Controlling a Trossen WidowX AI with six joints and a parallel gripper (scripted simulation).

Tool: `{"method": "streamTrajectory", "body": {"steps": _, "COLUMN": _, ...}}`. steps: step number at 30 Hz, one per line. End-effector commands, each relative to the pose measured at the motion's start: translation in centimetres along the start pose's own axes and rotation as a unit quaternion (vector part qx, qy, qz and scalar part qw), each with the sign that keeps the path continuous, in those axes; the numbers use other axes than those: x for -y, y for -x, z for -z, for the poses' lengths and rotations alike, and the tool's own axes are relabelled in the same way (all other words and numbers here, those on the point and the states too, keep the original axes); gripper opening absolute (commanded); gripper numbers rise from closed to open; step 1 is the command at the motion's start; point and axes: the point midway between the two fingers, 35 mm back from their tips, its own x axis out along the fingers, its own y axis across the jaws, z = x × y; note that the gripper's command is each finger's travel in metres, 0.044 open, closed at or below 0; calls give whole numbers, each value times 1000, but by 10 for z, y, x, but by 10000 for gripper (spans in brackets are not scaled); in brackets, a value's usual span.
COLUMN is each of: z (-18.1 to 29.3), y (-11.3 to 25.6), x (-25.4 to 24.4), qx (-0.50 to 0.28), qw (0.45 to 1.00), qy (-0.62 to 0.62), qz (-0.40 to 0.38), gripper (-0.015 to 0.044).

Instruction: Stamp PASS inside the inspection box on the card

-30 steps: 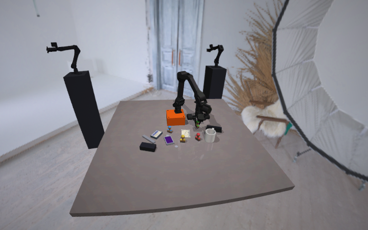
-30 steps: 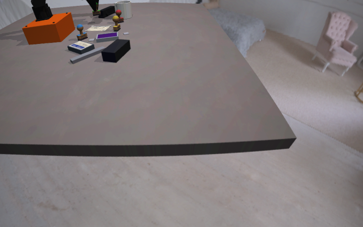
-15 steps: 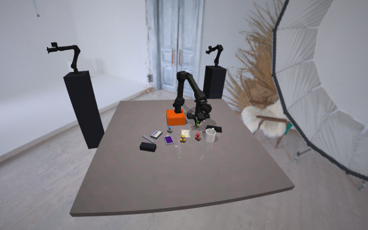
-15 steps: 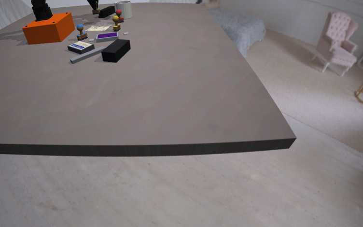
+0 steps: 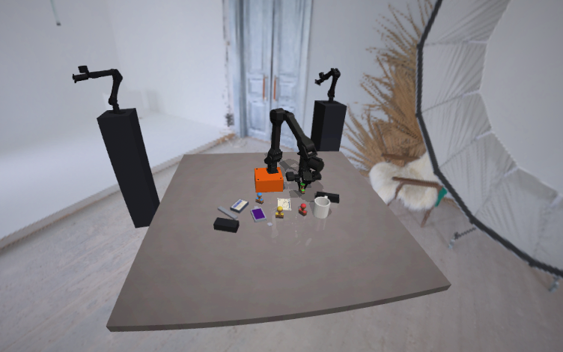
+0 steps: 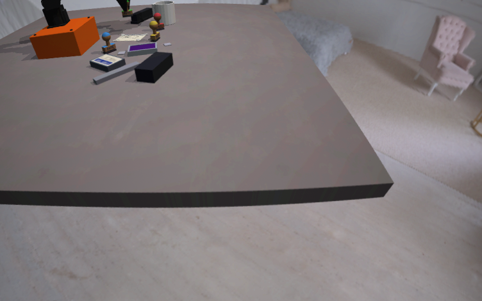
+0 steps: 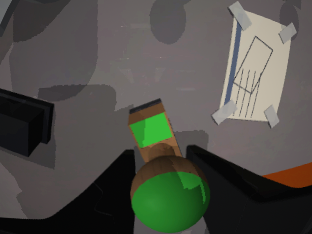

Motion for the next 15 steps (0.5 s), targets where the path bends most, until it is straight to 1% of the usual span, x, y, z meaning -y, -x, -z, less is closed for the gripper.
{"method": "streamTrajectory", "body": {"steps": 1, "z": 0, "y": 3, "x": -1, "qx": 0, "qw": 1000, "qy": 2, "qz": -3, "gripper": 0}}
{"method": "streamTrajectory", "body": {"steps": 15, "z": 0, "y": 10, "x": 0, "qx": 0, "qw": 1000, "qy": 2, "qz": -4, "gripper": 0}}
